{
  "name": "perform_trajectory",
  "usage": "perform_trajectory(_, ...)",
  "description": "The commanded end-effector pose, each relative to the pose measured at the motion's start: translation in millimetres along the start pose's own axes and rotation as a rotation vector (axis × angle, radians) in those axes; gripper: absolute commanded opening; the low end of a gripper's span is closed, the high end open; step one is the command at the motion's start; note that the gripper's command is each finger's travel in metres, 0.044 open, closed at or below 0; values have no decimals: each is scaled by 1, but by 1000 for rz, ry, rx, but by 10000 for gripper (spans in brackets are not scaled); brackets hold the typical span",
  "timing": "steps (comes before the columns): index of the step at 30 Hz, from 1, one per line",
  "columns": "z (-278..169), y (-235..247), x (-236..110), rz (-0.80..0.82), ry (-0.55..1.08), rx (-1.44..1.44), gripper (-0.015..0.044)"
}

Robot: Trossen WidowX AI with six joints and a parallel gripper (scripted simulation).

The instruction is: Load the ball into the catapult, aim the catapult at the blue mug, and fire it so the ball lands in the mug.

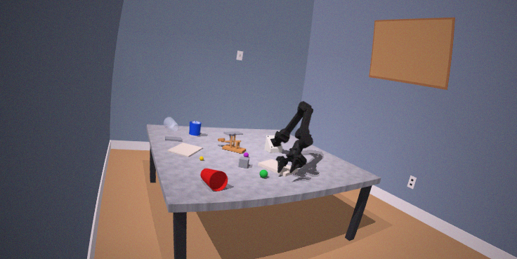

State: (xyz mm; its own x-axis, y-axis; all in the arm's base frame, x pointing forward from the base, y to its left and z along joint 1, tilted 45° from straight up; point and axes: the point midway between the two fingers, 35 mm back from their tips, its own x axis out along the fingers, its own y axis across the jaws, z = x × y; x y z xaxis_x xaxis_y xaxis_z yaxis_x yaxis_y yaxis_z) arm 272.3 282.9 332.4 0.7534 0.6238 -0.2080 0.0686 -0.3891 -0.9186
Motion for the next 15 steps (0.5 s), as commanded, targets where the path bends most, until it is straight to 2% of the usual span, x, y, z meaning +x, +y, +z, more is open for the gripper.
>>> perform_trajectory(1, -28, 24, 11, 88, 37, -37, 440)
perform_trajectory(10, -90, 90, 21, 309, 89, -87, 440)
perform_trajectory(15, -121, 128, 13, 414, 100, -77, 440)
